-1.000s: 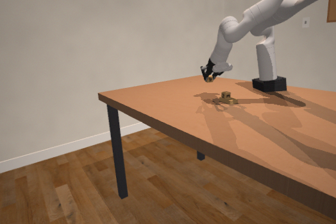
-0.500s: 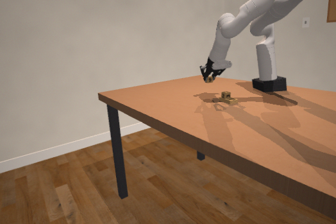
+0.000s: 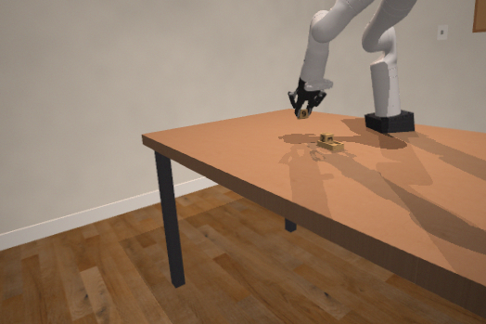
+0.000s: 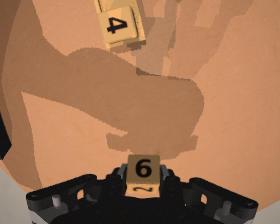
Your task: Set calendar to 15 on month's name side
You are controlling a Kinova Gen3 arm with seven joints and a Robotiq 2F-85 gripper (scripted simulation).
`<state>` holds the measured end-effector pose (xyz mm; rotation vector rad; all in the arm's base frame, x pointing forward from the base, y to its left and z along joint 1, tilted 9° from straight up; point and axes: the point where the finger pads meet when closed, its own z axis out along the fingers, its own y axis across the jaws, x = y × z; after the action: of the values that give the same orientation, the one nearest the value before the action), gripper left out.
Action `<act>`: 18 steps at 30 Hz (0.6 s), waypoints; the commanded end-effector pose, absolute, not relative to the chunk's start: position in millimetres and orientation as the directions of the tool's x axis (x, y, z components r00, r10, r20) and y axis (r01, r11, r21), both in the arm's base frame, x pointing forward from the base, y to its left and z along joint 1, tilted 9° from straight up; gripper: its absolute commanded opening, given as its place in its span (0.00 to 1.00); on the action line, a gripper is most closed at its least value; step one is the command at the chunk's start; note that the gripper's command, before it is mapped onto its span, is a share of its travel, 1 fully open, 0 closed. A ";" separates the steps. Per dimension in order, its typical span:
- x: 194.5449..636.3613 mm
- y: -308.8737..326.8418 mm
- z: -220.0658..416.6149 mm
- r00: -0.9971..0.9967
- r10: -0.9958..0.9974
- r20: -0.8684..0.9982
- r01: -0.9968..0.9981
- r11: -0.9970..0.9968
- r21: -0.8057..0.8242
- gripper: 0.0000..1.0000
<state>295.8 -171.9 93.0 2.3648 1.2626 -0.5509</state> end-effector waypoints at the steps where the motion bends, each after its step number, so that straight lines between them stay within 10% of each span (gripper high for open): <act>1: 295.9 -171.7 93.8 0.519 0.687 -0.508 0.842 -0.514 0.164 0.28; 18: 294.0 -172.9 91.7 0.534 0.766 -0.358 0.842 -0.517 0.151 0.28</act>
<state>295.5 -171.3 89.0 2.4284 1.3516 -0.4129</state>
